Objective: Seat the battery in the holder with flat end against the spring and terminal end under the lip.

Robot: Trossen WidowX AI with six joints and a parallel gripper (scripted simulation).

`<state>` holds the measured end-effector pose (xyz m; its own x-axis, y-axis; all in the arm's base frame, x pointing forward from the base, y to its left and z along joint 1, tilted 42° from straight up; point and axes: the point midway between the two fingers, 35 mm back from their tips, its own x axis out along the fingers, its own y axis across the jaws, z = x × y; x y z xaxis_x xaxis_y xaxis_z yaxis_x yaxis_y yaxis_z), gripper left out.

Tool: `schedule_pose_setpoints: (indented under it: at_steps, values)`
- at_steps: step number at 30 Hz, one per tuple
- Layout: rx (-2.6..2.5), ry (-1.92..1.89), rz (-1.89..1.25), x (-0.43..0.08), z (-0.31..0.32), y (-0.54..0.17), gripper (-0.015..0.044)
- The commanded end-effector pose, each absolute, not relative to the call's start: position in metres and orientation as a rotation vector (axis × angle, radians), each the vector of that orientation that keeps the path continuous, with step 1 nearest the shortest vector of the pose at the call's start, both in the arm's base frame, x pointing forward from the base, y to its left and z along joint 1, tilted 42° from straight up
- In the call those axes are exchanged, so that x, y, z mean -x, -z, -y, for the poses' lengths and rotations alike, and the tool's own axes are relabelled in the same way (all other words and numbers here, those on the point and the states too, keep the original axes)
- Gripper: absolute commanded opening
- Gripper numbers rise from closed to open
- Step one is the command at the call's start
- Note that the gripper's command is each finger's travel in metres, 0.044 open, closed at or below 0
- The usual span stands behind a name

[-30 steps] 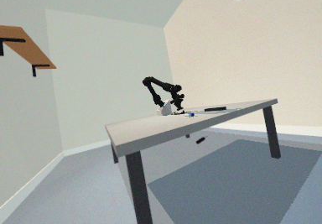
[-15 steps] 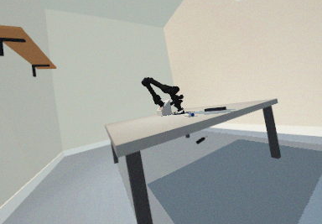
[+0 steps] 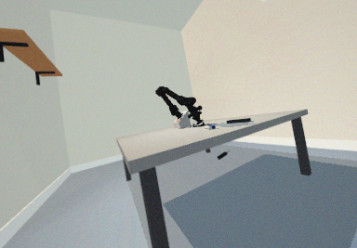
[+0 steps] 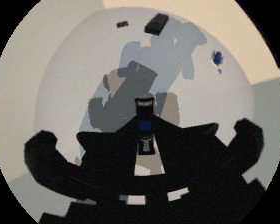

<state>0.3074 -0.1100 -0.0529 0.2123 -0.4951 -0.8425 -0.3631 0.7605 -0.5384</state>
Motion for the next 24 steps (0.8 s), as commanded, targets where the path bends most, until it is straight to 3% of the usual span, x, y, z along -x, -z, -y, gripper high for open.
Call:
schedule_pose_setpoints:
  at_steps: [1,24]
  values:
    - [0.763,0.087,-1.367,-0.305,0.111,0.053,0.0060]
    - [0.765,0.050,-1.297,-0.292,0.118,0.051,0.0060]
